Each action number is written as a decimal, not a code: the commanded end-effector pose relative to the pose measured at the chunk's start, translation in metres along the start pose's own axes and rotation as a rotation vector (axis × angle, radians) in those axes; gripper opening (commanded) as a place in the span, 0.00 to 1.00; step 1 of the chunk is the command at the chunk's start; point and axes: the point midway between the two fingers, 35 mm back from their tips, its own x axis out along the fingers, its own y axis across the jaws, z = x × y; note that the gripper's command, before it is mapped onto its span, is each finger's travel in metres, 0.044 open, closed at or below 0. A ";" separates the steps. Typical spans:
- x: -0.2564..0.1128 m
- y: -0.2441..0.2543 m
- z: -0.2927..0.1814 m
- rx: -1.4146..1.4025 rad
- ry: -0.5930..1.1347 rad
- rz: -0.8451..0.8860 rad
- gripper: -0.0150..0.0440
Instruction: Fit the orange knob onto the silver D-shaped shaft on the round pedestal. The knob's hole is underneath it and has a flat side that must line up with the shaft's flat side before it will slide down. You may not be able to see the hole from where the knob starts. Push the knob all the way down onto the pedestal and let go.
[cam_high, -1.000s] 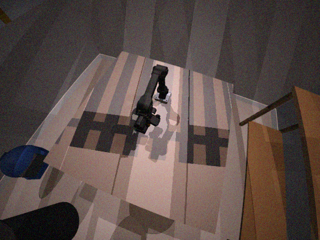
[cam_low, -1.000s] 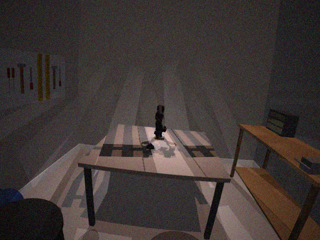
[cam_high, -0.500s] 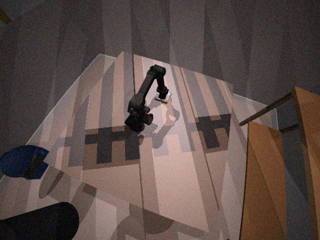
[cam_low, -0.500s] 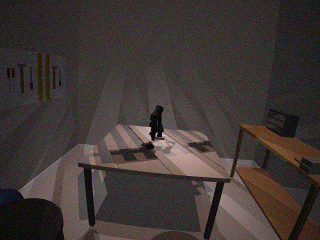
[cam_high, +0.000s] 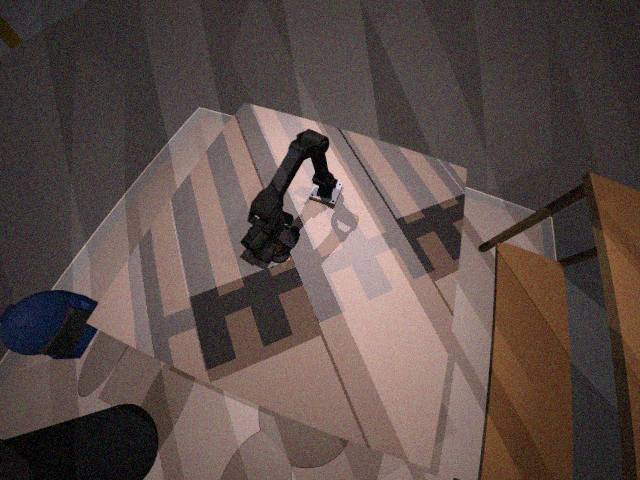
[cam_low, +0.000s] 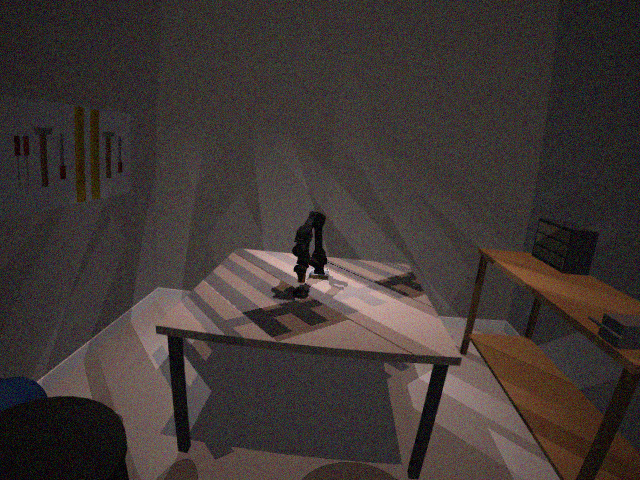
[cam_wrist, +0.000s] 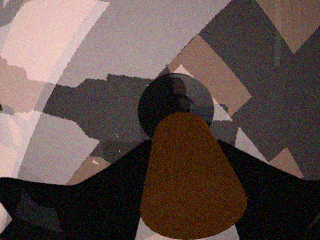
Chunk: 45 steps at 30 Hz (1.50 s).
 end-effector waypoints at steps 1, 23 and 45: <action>0.010 0.001 -0.001 -0.003 0.001 0.004 0.25; 0.019 0.001 -0.001 0.004 0.001 0.004 0.25; 0.017 -0.001 -0.002 -0.206 0.001 0.004 0.25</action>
